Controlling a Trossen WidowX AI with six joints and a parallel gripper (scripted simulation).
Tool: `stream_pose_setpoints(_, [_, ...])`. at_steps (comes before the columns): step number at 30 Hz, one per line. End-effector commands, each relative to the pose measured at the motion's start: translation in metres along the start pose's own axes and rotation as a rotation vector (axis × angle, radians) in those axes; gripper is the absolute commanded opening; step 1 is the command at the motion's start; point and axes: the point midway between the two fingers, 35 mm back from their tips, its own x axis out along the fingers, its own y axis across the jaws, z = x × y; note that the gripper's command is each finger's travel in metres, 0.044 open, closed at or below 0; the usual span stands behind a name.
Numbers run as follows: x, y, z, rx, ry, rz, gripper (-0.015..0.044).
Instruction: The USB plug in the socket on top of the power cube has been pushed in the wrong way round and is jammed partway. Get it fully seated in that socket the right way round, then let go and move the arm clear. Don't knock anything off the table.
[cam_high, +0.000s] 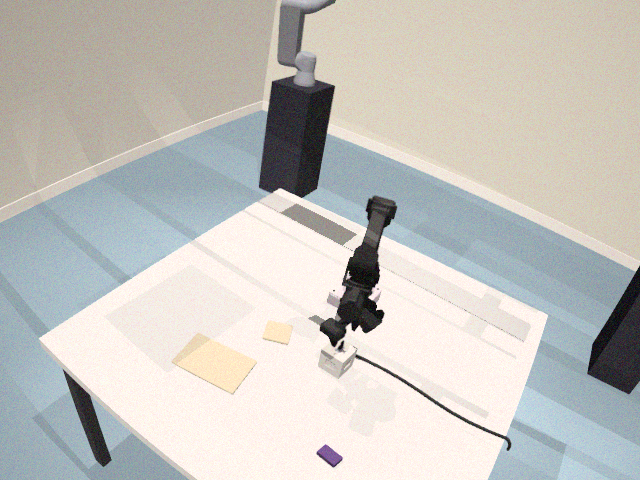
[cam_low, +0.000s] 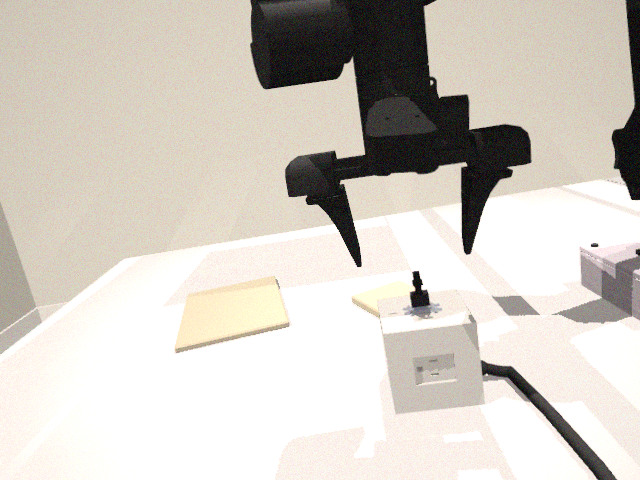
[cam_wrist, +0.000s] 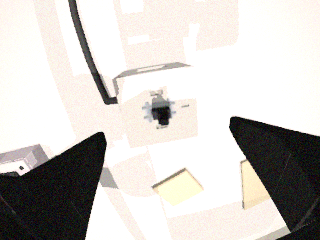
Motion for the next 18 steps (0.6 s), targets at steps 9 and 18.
stream_pose_setpoints(9, [0.014,0.001,0.0,-0.004,-0.002,0.008,0.044])
stream_pose_setpoints(18, [0.019,0.002,0.0,-0.004,-0.002,0.008,0.044])
